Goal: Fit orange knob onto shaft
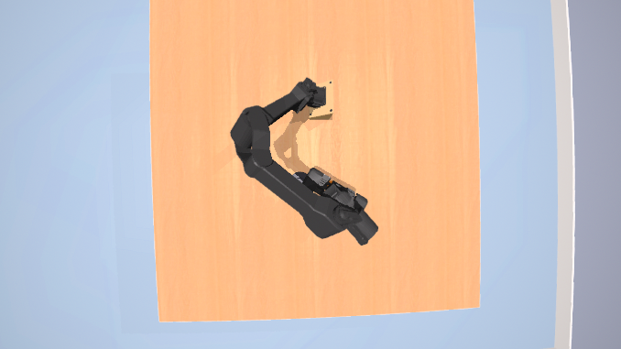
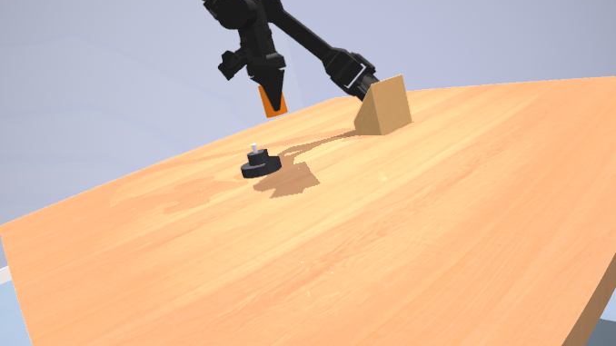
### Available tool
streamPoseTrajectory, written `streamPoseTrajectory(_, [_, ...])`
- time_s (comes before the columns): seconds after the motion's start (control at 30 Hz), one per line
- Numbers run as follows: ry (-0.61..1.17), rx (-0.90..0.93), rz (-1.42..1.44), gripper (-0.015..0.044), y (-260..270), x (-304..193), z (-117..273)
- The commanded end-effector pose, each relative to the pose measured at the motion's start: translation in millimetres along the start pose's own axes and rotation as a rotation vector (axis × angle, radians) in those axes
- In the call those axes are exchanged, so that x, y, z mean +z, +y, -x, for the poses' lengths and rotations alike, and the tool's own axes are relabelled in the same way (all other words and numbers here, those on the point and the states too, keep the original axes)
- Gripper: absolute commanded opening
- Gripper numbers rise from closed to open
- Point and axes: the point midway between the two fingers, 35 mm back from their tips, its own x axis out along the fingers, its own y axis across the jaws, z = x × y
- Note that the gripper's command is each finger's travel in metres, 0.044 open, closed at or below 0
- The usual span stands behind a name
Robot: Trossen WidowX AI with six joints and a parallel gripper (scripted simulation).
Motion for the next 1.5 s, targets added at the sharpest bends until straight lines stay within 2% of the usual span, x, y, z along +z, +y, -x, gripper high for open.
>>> streamPoseTrajectory(0.0, [-0.007,0.009,0.009,0.0000,-9,8,-1])
streamPoseTrajectory(1.1, [-0.025,-0.020,-0.014,0.0000,-91,55,-29])
streamPoseTrajectory(1.47, [-0.022,-0.023,0.207,0.0000,-92,57,-29])
